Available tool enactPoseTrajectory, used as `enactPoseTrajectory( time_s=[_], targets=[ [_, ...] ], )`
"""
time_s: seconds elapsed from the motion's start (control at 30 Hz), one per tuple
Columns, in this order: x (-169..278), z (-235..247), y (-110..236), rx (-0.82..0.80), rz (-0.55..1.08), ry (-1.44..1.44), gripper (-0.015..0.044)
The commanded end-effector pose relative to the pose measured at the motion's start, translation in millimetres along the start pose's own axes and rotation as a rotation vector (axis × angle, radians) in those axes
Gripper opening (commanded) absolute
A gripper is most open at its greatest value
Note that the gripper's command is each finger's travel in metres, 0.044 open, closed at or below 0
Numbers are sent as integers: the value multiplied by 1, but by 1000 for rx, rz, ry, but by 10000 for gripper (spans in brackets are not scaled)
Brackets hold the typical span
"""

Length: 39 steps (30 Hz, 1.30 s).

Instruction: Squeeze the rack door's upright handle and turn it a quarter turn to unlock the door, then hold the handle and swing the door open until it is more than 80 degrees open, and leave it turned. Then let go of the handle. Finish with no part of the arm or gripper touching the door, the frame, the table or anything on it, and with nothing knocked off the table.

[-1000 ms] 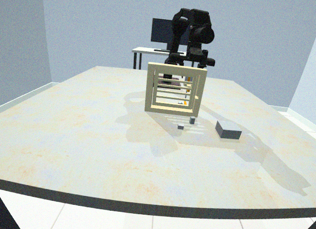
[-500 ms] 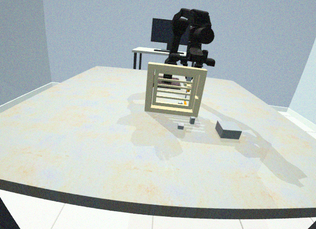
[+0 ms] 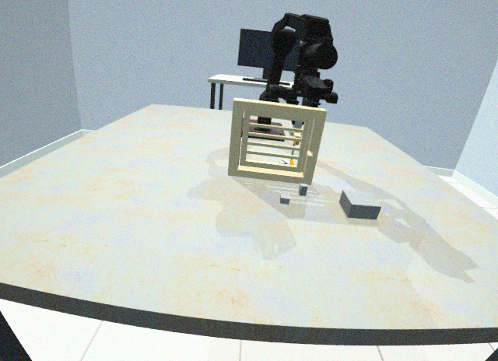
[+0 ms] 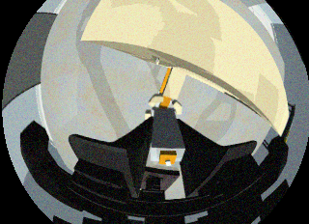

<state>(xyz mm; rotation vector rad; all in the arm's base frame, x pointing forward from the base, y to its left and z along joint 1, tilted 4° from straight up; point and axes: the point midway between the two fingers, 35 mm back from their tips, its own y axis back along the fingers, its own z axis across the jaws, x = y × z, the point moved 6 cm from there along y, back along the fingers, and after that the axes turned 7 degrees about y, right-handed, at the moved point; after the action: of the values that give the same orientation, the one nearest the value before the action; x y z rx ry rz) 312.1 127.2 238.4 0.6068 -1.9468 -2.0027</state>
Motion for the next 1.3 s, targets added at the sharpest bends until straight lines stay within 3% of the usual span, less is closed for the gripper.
enactPoseTrajectory(
  time_s=[0.0,1.0,1.27],
  targets=[
    [0,0,0,0,-1,177,8],
    [0,0,-1,0,0,1647,8],
    [0,0,-1,0,0,1679,8]
  ],
)
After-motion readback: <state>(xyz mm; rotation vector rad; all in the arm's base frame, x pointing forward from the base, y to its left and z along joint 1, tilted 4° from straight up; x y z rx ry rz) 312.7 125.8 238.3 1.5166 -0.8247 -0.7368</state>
